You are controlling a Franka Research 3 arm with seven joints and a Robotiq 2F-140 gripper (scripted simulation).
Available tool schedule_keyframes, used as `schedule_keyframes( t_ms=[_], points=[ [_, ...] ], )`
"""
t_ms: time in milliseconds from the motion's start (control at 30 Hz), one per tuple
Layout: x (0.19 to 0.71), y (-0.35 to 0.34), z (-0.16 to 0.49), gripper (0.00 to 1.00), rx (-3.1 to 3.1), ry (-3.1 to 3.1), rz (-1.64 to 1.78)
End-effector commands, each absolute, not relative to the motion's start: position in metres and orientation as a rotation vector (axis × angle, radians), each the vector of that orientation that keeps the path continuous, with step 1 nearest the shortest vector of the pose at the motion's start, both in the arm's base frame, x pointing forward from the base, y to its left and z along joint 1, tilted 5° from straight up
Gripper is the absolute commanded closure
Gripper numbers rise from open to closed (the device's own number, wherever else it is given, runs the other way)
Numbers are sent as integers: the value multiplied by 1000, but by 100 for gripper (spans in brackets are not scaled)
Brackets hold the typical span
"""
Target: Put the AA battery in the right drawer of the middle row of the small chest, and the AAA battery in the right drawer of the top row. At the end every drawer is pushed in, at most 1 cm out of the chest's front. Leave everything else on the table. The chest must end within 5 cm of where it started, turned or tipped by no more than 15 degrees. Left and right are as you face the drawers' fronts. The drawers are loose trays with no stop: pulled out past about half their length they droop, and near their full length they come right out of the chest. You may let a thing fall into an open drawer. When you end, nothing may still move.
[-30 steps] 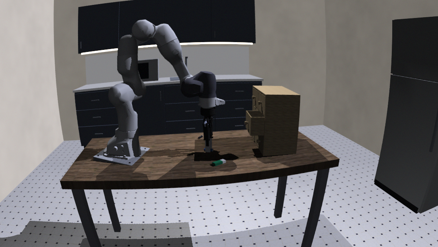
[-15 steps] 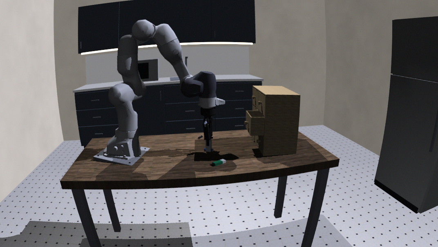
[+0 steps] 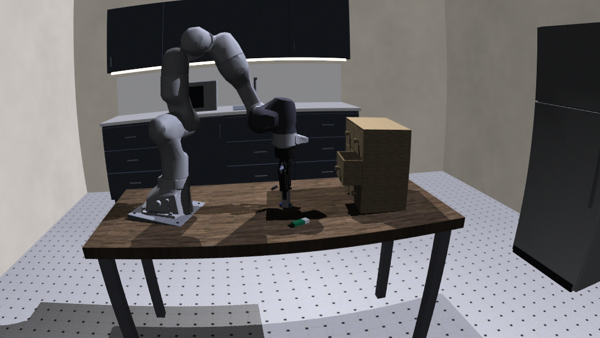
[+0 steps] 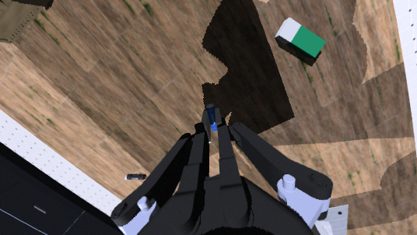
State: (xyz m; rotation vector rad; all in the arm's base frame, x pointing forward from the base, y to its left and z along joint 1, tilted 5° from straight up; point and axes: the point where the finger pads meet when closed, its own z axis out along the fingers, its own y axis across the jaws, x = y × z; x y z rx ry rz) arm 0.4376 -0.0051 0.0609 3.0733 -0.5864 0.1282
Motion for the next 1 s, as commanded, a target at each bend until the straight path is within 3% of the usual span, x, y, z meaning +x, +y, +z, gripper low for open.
schedule_keyframes(
  t_ms=[0, 233, 500, 967],
  points=[
    [437, -5, 60, 94, 3073, -590, 126],
    [436, -4, 78, 94, 3073, -590, 126],
    [429, -2, 157, 94, 3073, -590, 126],
    [429, -2, 159, 94, 3073, -590, 126]
  ],
)
